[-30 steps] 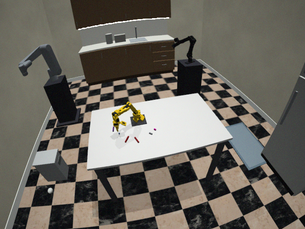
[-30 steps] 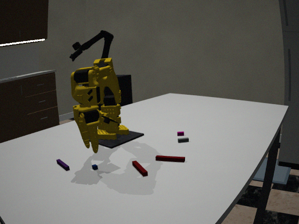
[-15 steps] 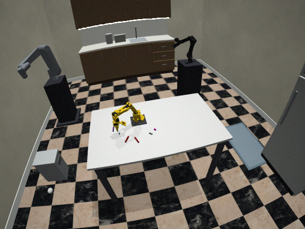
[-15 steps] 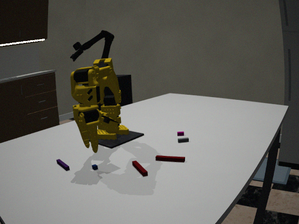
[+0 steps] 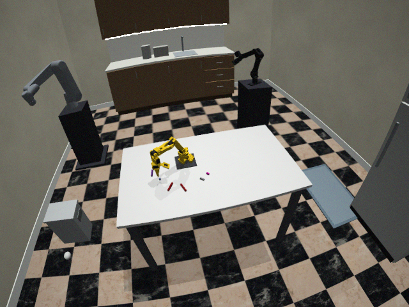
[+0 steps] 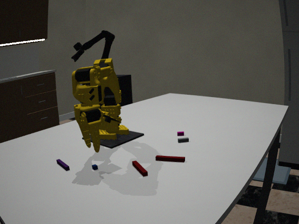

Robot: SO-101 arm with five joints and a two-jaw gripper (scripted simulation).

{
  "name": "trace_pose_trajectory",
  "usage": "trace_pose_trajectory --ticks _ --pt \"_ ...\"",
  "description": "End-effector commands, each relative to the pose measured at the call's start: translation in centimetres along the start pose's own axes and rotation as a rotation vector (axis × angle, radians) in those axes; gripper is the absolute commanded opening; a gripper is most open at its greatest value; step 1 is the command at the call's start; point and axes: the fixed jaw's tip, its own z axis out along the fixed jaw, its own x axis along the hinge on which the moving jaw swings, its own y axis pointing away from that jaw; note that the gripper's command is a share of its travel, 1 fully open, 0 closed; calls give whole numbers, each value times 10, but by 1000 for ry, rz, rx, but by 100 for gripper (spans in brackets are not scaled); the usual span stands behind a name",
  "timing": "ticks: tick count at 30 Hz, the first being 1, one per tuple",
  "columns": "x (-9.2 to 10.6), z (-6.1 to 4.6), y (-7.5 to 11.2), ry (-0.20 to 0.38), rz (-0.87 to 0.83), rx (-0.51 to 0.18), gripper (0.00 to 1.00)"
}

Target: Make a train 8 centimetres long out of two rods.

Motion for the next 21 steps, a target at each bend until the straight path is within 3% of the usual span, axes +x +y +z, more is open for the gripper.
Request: trace_pose_trajectory --ticks 1,16,21 --pt "-2 1 -1 -12 -18 -9 19" --pt "-2 5 -1 -12 -18 -9 19" --pt "-1 12 -2 -12 -18 -9 19"
